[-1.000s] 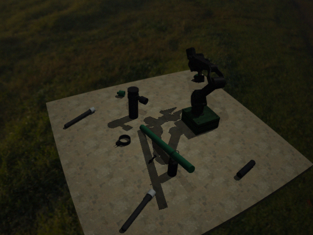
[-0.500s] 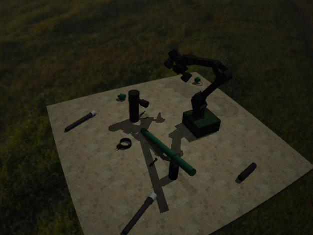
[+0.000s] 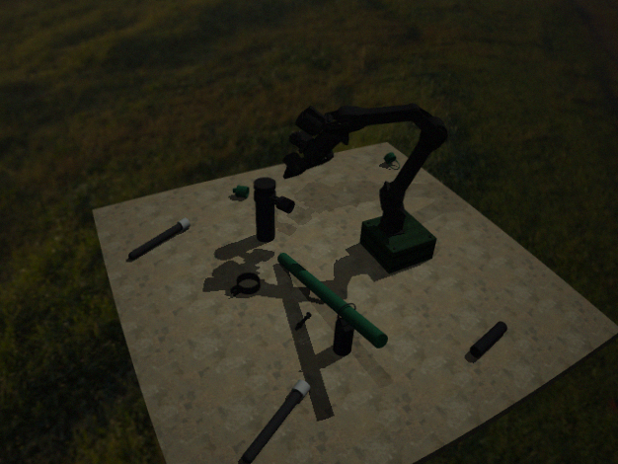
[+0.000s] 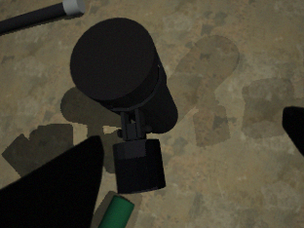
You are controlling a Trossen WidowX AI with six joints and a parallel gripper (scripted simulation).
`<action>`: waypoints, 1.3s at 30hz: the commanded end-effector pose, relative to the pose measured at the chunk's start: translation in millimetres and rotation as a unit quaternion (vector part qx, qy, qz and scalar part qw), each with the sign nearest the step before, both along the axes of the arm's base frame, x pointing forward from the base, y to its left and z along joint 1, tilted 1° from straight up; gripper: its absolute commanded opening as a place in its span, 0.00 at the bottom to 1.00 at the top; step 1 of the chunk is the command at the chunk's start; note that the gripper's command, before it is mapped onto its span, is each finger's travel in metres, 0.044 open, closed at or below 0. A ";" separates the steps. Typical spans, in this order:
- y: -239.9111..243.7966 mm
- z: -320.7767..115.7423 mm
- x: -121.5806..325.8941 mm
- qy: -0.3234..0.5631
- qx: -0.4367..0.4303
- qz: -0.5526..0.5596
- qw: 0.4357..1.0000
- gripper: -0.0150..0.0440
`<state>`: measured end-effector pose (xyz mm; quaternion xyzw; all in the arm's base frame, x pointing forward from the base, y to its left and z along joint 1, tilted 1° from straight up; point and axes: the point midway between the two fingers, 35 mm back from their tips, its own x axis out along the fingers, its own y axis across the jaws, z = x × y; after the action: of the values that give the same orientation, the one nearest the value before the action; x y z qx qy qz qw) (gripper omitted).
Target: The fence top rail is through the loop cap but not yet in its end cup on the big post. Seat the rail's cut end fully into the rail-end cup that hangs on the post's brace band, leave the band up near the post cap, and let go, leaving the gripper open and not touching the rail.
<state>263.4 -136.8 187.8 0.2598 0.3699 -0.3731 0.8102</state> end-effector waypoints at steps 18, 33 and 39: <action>200.5 4.1 49.6 0.074 -0.053 0.556 0.826 1.00; 108.0 -14.6 46.8 0.137 -0.233 0.824 0.498 1.00; 69.0 -19.2 37.2 0.118 -0.307 0.887 0.325 1.00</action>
<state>307.9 -27.6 170.9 -0.4104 0.4289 0.3537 0.7229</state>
